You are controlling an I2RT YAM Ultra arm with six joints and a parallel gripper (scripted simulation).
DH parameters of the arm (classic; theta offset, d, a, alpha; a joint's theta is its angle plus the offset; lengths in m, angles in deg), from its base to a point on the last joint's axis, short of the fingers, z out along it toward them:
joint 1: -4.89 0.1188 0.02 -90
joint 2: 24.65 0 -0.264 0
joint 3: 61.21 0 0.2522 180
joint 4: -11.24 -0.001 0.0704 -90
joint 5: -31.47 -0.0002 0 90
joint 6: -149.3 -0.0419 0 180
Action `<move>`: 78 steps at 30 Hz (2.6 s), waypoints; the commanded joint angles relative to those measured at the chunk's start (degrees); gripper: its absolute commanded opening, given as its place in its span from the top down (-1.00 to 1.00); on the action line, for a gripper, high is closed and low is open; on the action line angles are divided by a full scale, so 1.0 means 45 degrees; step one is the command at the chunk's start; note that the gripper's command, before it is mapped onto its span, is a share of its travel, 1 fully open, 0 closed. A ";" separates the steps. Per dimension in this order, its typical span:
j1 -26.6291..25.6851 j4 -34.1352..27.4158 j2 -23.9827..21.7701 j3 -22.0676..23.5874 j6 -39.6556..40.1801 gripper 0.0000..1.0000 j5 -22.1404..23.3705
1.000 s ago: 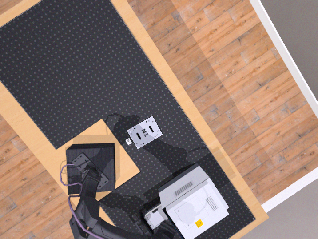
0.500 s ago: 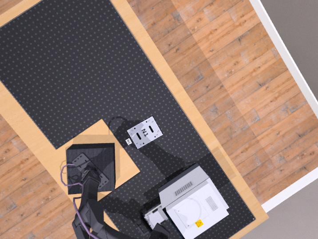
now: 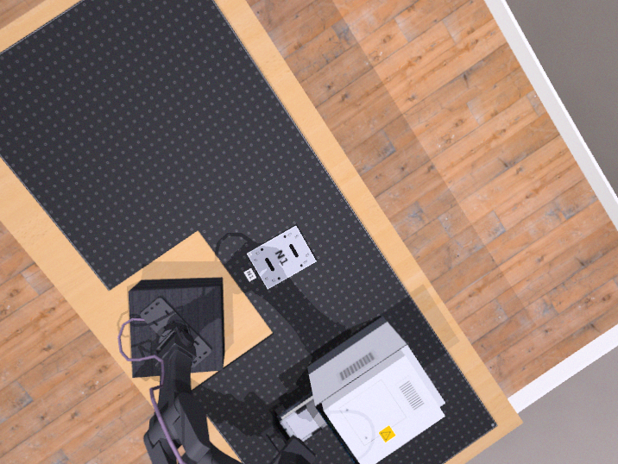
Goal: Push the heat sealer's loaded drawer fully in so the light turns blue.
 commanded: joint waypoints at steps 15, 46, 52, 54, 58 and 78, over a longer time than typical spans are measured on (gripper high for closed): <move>-0.1514 -0.1313 0.0951 -0.0079 -0.0695 0.10 0.0184; -0.2773 -0.2012 0.0627 0.0443 -0.0271 0.10 0.0191; -0.2773 -0.2012 0.0627 0.0443 -0.0271 0.10 0.0191; -0.2773 -0.2012 0.0627 0.0443 -0.0271 0.10 0.0191; -0.2773 -0.2012 0.0627 0.0443 -0.0271 0.10 0.0191; -0.2961 -0.1221 0.2109 -0.0267 -0.0451 0.10 0.0441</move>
